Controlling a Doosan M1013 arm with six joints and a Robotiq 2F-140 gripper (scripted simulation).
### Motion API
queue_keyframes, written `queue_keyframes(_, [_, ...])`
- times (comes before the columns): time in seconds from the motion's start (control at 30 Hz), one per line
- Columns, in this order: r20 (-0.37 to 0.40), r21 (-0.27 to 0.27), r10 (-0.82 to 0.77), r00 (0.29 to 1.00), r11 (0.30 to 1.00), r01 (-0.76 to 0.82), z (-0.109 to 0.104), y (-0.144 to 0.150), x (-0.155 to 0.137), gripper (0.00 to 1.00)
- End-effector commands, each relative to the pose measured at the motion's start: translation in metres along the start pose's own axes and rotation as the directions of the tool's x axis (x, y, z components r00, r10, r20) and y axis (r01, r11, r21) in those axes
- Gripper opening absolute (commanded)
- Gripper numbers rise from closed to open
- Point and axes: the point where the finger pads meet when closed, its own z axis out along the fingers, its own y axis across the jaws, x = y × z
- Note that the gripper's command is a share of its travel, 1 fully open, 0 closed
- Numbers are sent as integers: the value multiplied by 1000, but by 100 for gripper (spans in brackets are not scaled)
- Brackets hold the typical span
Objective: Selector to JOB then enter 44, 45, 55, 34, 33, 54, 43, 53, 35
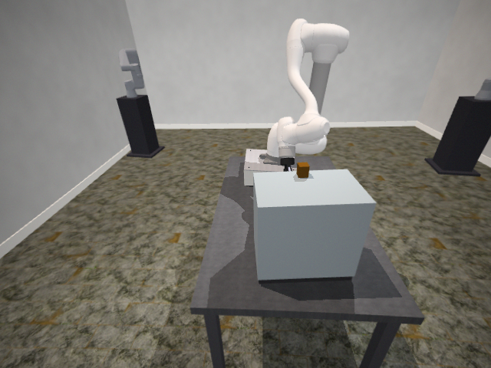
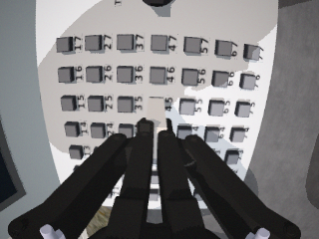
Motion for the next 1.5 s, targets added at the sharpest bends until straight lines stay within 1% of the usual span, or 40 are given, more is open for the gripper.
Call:
queue_keyframes(0.0, [-1,-1,5,1000,1000,-5,2,0,0,0])
queue_keyframes(0.4, [-1,-1,5,1000,1000,-5,3,0,0,0])
queue_keyframes(1.47, [-1,-1,5,1000,1000,-5,16,0,0,0])
